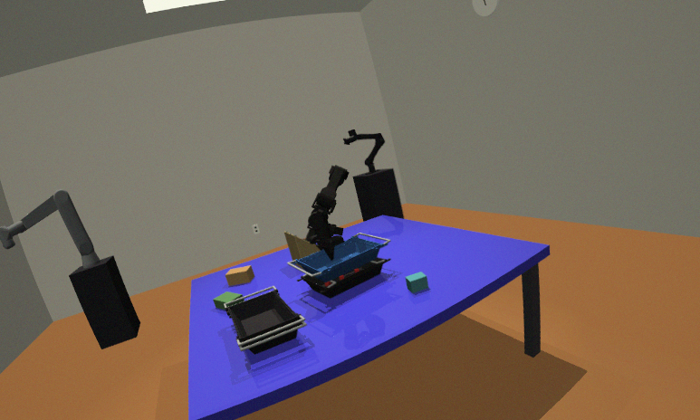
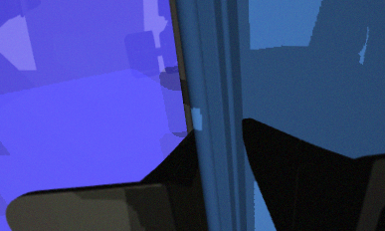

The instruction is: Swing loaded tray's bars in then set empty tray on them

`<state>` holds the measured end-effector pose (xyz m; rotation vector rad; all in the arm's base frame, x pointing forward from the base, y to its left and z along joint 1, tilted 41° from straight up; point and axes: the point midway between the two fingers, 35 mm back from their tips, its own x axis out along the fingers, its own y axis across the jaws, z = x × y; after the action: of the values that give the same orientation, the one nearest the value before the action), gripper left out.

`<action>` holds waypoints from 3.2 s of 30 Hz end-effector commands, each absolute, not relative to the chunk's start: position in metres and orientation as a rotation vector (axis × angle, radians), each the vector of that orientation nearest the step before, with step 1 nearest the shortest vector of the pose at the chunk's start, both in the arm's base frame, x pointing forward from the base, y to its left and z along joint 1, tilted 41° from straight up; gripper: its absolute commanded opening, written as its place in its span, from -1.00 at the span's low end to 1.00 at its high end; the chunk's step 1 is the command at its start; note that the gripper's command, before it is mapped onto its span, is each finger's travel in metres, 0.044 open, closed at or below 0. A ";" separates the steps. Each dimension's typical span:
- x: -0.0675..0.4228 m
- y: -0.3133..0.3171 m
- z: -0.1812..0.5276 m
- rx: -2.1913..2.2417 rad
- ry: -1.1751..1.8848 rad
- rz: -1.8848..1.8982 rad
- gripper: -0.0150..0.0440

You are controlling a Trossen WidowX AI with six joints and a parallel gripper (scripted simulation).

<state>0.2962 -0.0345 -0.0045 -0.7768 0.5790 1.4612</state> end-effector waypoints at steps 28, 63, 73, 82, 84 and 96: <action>0.289 -0.028 -0.008 -0.757 0.599 1.491 -0.49; 0.289 -0.028 -0.008 -0.757 0.599 1.491 0.35; 0.289 -0.028 -0.008 -0.757 0.599 1.491 0.85; 0.290 -0.029 -0.007 -0.760 0.592 1.488 1.00; 0.291 -0.031 -0.005 -0.761 0.593 1.488 1.00; 0.294 -0.076 0.043 -0.762 0.602 1.488 1.00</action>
<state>0.2936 -0.0616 0.0277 -0.7509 0.6010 1.4896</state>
